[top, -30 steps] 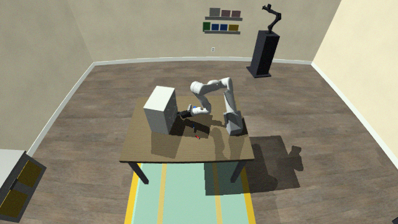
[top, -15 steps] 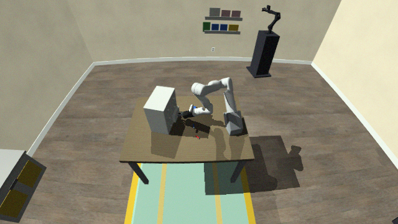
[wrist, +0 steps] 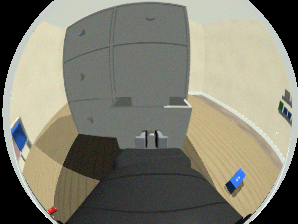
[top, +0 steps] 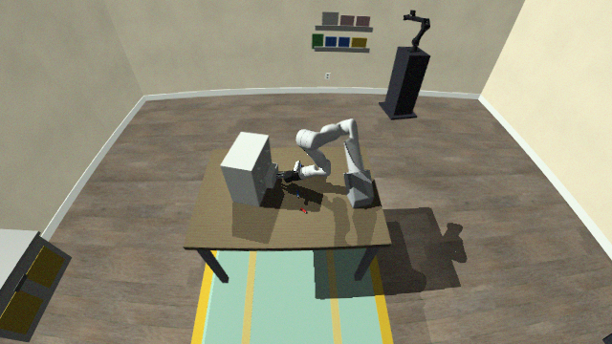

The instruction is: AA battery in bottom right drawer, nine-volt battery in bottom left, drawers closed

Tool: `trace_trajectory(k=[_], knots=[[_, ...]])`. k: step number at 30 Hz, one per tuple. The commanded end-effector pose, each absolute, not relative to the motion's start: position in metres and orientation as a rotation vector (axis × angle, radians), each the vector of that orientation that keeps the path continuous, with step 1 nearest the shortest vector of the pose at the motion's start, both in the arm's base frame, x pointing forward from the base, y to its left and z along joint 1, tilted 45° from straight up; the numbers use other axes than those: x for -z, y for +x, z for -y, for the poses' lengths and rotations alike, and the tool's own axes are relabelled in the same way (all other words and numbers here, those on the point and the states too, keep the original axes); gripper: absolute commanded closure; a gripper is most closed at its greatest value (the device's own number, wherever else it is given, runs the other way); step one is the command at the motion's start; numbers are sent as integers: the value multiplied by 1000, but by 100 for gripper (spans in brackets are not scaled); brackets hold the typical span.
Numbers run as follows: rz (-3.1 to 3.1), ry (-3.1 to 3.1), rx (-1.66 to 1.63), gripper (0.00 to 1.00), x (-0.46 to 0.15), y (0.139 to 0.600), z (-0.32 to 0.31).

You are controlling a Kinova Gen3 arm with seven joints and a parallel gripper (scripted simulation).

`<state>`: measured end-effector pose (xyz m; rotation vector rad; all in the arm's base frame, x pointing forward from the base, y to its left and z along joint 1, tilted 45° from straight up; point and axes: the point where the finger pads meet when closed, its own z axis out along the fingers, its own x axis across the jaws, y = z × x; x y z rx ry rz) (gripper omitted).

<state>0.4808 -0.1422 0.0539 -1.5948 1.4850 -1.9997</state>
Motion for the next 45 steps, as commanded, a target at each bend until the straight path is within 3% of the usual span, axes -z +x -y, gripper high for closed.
trace_trajectory(k=[1, 45], knots=[[-1478, -1602, 1999, 63, -53, 479, 140], [-1478, -1602, 1999, 63, -46, 458, 134]])
